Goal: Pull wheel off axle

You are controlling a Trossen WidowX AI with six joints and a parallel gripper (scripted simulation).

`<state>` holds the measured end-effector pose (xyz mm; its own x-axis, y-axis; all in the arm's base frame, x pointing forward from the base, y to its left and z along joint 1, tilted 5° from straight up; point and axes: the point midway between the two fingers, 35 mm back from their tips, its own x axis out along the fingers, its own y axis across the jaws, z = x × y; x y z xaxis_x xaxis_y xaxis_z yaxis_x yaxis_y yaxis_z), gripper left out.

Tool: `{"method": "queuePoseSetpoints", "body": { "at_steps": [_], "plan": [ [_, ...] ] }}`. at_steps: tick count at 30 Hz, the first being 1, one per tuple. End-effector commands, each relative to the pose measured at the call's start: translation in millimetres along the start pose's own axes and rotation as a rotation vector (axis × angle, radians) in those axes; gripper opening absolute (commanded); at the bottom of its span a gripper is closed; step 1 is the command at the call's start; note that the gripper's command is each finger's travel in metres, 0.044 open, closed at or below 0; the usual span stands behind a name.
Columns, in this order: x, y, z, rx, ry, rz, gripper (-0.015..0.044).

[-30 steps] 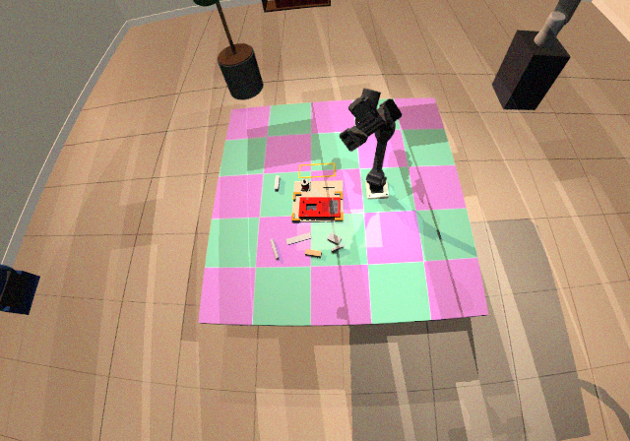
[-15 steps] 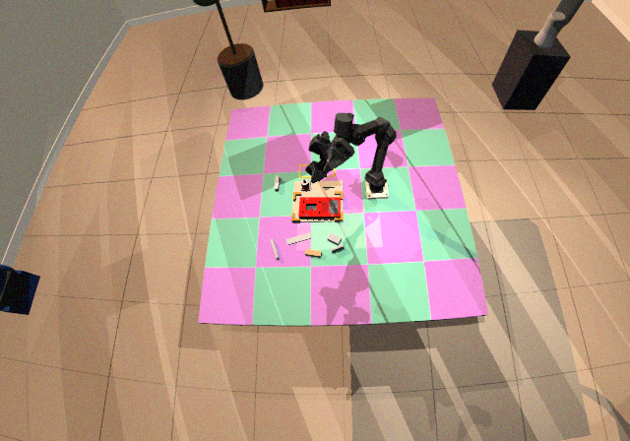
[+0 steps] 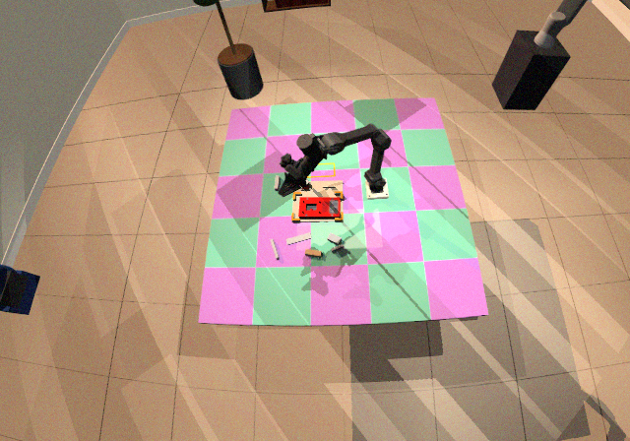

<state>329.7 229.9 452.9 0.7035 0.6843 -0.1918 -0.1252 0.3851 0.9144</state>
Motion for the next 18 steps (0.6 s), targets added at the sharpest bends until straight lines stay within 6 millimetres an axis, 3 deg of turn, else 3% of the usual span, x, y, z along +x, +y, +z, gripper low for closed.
{"method": "queuePoseSetpoints", "body": {
  "at_steps": [1, 9, 18],
  "plan": [
    [14.9, -60.6, 21.9, 0.110, -0.042, -0.199, 0.0300],
    [5.6, -167.3, 59.3, 0.303, -0.139, -0.532, 0.0300],
    [-38.5, -282.1, 80.3, 0.587, -0.246, -0.927, 0.0300]
  ]
}}
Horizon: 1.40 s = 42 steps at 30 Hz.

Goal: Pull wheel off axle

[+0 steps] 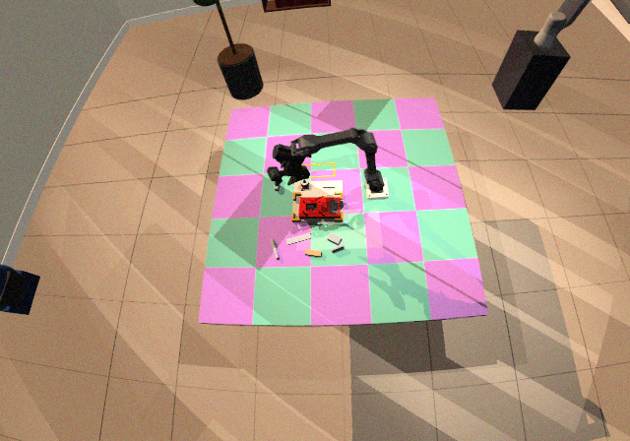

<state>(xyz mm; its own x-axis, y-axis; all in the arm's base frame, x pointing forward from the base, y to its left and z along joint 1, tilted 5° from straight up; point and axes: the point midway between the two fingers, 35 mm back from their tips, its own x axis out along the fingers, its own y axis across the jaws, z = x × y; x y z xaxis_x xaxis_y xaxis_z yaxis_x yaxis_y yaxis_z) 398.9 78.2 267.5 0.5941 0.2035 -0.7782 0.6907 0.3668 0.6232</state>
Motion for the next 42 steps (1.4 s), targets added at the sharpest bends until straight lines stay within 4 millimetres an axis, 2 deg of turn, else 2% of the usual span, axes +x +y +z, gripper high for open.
{"method": "queuePoseSetpoints", "body": {
  "at_steps": [1, 7, 9, 24, 36, 42],
  "plan": [
    [22.3, -49.9, 32.2, 0.151, -0.042, -0.214, 0.0300],
    [31.7, -121.8, 67.8, 0.366, -0.095, -0.506, 0.0300],
    [31.3, -136.7, 73.6, 0.411, -0.104, -0.567, 0.0300],
    [31.7, -143.3, 73.4, 0.416, -0.105, -0.575, 0.0300],
    [88.4, -179.2, 69.7, 0.416, -0.105, -0.575, 0.0300],
    [91.7, -181.8, 69.6, 0.416, -0.105, -0.575, 0.0300]
  ]
}}
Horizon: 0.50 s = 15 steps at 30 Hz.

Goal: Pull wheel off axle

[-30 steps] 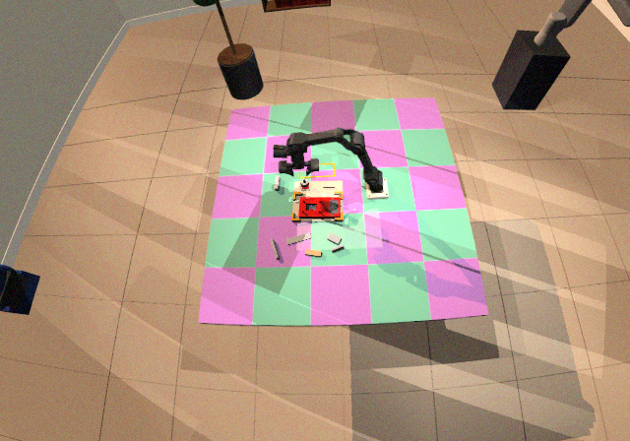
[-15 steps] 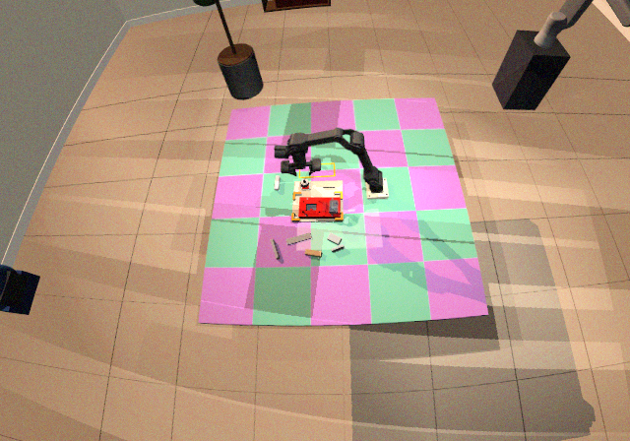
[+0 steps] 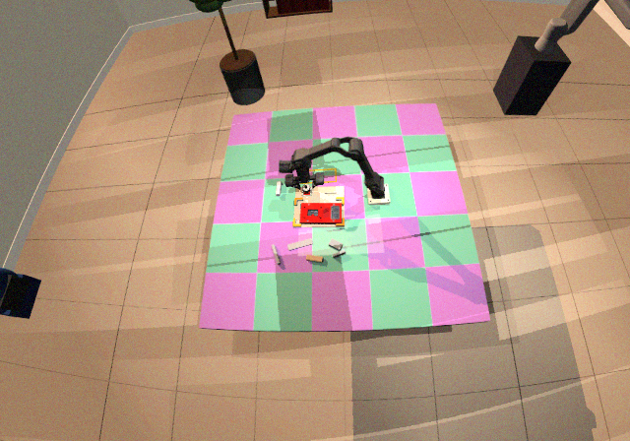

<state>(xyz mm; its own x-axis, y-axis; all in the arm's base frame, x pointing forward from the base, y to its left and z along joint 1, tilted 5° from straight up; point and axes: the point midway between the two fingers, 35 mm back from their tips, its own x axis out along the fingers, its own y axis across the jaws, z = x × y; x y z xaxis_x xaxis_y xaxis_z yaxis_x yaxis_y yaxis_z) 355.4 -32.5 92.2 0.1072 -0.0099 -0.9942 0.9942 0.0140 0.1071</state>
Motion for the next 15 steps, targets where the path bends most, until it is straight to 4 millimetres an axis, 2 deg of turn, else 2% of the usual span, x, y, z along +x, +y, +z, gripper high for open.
{"method": "queuePoseSetpoints", "body": {
  "at_steps": [1, 5, 13, 15],
  "plan": [
    [4.2, 0.8, 0.5, 0.005, -0.004, 0.004, 0.0300],
    [0.7, 0.2, 0.0, 0.000, 0.000, 0.001, 0.0195],
    [0.7, 0.2, 0.0, 0.000, 0.000, 0.001, 0.0142],
    [0.6, 0.3, 0.0, 0.000, 0.000, 0.001, 0.0089]
  ]
}}
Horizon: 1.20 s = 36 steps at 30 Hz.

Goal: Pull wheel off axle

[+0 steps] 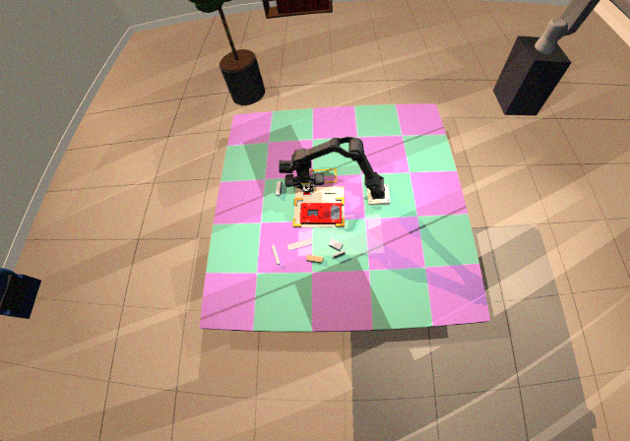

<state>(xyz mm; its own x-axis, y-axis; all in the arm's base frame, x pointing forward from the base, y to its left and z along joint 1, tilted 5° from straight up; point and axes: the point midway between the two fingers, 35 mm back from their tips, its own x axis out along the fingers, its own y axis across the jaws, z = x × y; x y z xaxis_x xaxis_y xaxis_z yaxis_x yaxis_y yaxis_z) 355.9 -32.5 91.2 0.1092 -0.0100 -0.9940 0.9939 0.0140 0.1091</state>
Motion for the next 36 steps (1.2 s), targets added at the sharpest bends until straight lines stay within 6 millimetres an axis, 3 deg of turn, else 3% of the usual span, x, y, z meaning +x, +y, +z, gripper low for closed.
{"method": "queuePoseSetpoints", "body": {
  "at_steps": [1, 4, 36],
  "plan": [
    [-0.6, -0.1, 0.0, 0.000, 0.000, -0.001, 0.0063],
    [-1.4, -0.1, 0.0, 0.000, 0.000, -0.001, 0.0000],
    [-12.0, 0.4, 0.0, 0.002, -0.001, 0.000, 0.0000]
  ]
}}
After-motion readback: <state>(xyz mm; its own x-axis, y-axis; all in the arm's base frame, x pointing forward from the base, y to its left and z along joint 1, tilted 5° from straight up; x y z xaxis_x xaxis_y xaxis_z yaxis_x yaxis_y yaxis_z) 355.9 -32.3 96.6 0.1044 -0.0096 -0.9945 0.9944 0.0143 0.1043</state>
